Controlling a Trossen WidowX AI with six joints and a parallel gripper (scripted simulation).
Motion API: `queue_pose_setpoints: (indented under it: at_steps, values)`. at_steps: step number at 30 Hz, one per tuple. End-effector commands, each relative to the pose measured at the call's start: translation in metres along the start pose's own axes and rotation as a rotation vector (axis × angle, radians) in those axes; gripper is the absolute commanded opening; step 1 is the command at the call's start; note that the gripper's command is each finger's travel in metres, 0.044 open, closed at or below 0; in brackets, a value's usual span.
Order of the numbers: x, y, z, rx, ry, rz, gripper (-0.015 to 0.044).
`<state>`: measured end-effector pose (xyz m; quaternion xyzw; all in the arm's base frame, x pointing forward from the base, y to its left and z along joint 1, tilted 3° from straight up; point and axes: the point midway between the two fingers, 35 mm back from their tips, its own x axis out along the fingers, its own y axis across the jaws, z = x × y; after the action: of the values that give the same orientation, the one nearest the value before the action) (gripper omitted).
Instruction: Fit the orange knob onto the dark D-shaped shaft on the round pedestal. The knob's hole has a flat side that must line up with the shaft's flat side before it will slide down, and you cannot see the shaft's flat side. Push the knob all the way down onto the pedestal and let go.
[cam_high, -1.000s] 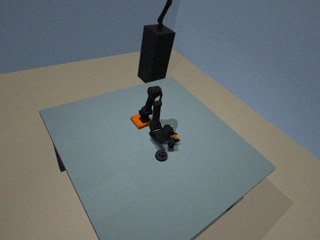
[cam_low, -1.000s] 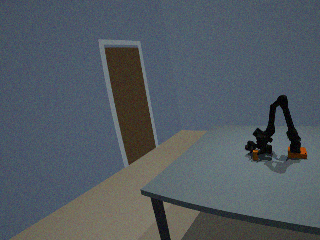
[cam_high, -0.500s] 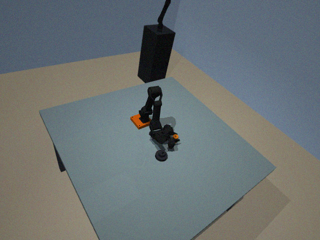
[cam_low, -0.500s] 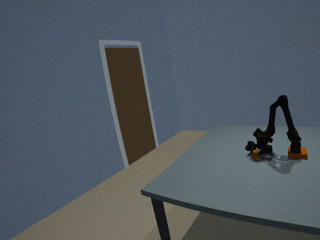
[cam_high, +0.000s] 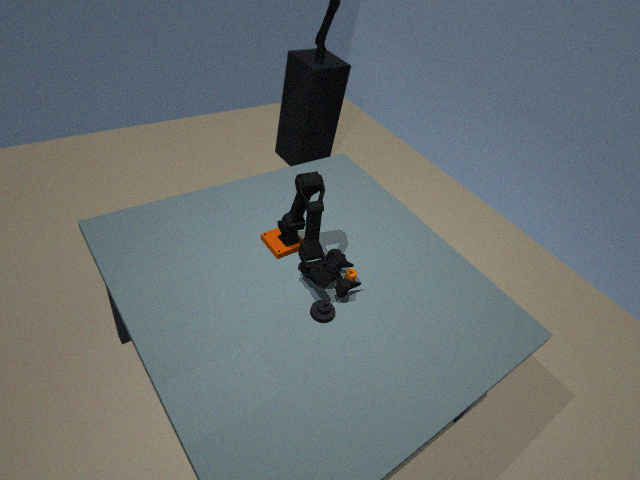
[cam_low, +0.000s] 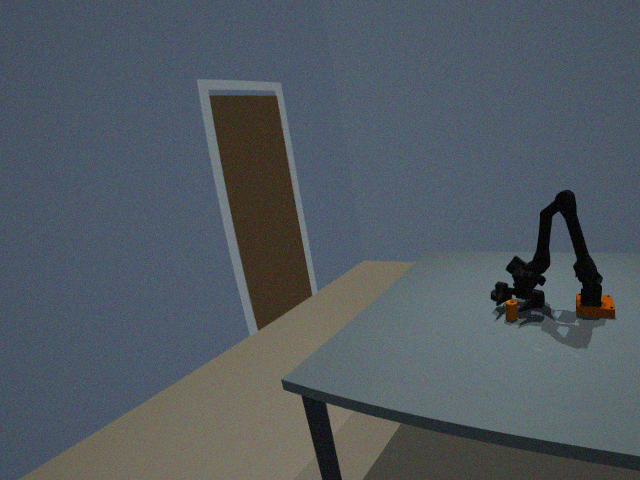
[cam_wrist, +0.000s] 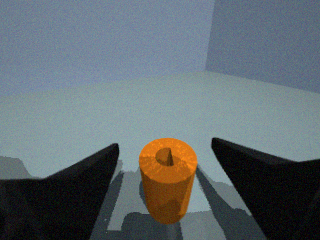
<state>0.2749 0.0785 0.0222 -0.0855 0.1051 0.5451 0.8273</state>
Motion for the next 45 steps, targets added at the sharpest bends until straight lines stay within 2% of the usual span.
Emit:
queue_pose_setpoints:
  at_steps: [1, 4, 10, 15, 17, 24, 32, 34, 45]
  values:
    - [0.0, 0.0, -0.001, 0.009, 0.0, 0.001, 0.044]
    - [-0.003, -0.003, 0.014, 0.007, 0.0, 0.001, 0.044]
    - [-0.016, -0.003, 0.072, -0.001, -0.001, 0.0, 0.044]
    - [-0.017, -0.002, 0.079, 0.004, 0.01, 0.0, 0.044]
    - [-0.009, -0.009, 0.076, 0.043, 0.101, 0.001, 0.044]
    - [0.015, -0.016, 0.071, 0.154, 0.64, 0.015, 0.044]
    - [-0.01, -0.001, 0.102, 0.024, 1.277, 0.004, 0.044]
    - [-0.014, 0.0, 0.108, -0.001, 1.328, 0.001, 0.044]
    - [-0.014, 0.0, 0.108, -0.001, 1.328, 0.001, 0.044]
